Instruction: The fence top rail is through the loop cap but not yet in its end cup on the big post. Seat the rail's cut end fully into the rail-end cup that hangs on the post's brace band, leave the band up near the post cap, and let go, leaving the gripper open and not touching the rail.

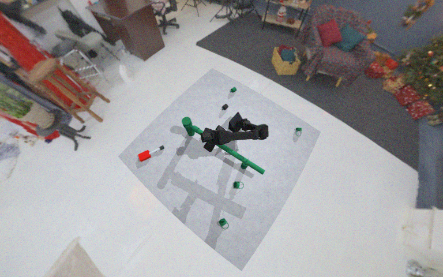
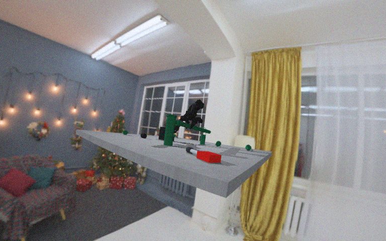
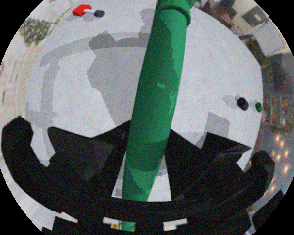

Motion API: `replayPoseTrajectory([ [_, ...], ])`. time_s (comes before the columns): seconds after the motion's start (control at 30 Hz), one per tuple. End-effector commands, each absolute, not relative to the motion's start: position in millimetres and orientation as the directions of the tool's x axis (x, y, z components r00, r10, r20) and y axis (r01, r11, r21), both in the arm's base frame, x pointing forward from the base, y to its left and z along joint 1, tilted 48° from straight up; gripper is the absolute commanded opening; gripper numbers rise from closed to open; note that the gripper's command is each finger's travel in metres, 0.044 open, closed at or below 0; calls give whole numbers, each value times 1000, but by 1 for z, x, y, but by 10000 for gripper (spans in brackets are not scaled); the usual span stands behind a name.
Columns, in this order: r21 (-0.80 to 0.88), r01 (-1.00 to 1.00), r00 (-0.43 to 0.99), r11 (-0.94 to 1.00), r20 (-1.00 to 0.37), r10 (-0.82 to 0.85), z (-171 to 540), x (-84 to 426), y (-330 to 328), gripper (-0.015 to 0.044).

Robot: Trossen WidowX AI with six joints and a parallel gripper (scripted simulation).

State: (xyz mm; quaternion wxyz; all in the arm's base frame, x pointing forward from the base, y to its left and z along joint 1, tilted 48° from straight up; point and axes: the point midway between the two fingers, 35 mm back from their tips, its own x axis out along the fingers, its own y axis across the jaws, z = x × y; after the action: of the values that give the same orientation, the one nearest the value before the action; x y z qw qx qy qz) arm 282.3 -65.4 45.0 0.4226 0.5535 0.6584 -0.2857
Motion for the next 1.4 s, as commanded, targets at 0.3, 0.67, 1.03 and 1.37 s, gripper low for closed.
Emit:
replayPoseTrajectory([
  [0.3,91,970,-28,224,-878,479,40,283,-72,0],
  [0.67,88,971,-33,224,-872,488,41,282,-68,0],
  [1.03,90,970,-34,225,-869,494,40,283,-66,0],
  [1.37,91,970,-35,227,-868,495,40,283,-65,0],
])
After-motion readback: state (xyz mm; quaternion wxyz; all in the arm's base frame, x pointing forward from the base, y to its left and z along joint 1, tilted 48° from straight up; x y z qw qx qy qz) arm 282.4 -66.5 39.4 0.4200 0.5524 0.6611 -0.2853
